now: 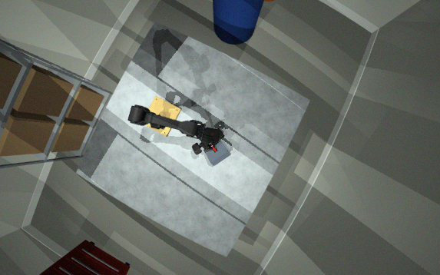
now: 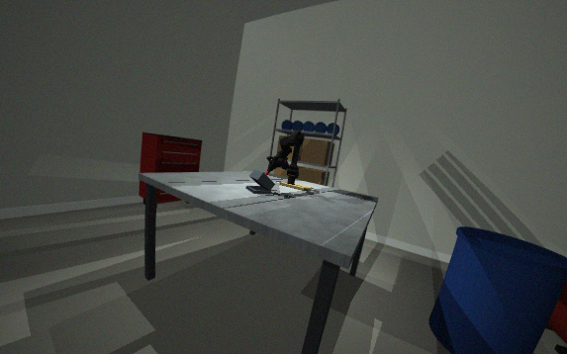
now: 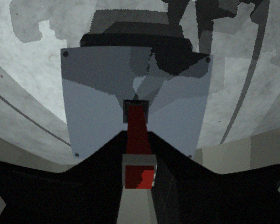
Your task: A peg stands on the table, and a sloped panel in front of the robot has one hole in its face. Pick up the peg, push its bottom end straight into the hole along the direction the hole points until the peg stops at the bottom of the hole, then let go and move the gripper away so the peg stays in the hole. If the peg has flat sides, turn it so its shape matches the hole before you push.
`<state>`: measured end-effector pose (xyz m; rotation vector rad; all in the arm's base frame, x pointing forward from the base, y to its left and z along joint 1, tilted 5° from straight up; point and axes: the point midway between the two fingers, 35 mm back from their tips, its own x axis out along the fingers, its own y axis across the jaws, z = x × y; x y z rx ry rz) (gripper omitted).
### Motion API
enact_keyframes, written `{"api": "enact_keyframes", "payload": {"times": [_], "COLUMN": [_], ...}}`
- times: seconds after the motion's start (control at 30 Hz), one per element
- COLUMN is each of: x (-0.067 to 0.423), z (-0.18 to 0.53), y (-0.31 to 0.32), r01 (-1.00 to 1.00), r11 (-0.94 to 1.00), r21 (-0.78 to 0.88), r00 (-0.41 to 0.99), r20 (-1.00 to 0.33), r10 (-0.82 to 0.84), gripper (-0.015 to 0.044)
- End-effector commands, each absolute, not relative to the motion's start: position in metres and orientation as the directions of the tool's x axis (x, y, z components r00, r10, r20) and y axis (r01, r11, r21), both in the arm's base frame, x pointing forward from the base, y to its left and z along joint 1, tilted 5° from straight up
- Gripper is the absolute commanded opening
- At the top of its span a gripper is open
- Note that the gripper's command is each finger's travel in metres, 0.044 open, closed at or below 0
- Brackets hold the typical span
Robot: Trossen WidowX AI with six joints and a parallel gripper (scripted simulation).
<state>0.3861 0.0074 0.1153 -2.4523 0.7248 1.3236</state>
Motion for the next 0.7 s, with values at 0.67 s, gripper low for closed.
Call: {"api": "enact_keyframes", "payload": {"times": [0.67], "x": [0.3913], "z": [0.1058], "y": [0.004], "r01": [-0.537], "r11": [-0.843], "r21": [0.009], "r00": [0.457], "r20": [-0.837], "r10": [-0.3], "gripper": [0.0]}}
